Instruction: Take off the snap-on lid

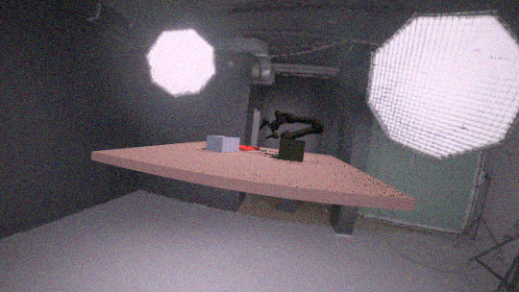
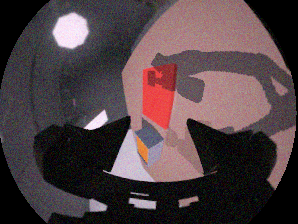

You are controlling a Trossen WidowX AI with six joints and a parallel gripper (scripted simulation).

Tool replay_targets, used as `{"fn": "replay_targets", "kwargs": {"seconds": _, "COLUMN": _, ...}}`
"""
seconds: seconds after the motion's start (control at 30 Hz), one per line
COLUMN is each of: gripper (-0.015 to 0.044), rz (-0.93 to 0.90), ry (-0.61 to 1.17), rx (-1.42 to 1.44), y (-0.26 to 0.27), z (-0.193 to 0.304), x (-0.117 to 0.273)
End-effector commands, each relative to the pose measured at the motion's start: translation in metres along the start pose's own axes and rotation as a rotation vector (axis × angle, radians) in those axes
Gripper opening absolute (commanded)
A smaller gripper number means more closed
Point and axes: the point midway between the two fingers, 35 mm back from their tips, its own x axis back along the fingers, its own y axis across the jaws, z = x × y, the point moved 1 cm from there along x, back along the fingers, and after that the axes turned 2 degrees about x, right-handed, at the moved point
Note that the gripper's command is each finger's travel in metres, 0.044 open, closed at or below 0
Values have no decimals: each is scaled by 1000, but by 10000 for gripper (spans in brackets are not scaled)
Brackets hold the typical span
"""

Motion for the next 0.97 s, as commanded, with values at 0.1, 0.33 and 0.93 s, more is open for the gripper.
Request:
{"fn": "replay_targets", "kwargs": {"seconds": 0.1, "gripper": 440, "rz": 1, "ry": -5, "rx": -5, "y": -1, "z": 1, "x": -2}}
{"fn": "replay_targets", "kwargs": {"seconds": 0.33, "gripper": 440, "rz": 1, "ry": -5, "rx": -5, "y": -1, "z": 1, "x": -2}}
{"fn": "replay_targets", "kwargs": {"seconds": 0.93, "gripper": 414, "rz": 1, "ry": -5, "rx": -5, "y": -1, "z": 1, "x": -2}}
